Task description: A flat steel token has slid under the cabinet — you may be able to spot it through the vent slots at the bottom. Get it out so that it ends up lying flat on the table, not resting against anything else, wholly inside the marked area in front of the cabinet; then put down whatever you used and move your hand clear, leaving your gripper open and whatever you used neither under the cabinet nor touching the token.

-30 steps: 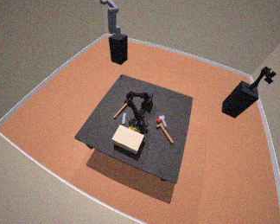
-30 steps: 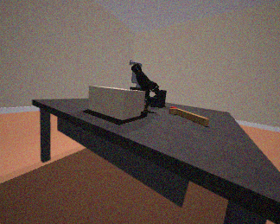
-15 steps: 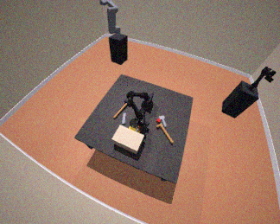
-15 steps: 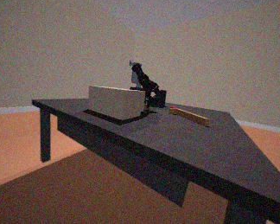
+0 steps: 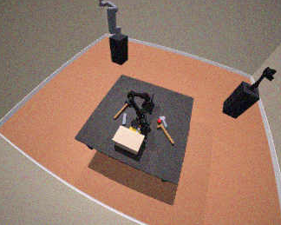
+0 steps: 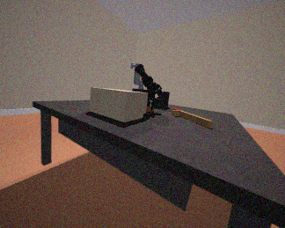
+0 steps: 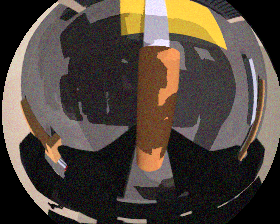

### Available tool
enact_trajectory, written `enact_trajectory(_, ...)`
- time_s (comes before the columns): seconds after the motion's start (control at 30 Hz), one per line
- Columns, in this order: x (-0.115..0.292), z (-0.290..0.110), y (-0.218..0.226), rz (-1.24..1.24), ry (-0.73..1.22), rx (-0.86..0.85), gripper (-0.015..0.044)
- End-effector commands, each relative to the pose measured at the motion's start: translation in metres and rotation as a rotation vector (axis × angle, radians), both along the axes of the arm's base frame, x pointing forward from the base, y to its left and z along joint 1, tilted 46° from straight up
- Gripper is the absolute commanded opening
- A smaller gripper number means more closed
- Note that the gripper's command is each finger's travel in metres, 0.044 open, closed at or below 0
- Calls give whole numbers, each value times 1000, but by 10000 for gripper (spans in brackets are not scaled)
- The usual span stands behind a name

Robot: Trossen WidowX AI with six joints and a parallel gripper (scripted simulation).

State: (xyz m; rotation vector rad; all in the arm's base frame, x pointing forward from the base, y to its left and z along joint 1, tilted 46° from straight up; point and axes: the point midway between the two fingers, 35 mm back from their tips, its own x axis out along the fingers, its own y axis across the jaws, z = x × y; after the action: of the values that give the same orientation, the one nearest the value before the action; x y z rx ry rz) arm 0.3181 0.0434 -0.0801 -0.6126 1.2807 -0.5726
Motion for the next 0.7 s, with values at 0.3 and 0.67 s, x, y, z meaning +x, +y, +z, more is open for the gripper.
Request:
enact_trajectory(0.3,-19,-4,-2,-4,5,0,0)
enact_trajectory(0.67,-34,-8,-3,-4,6,0,0)
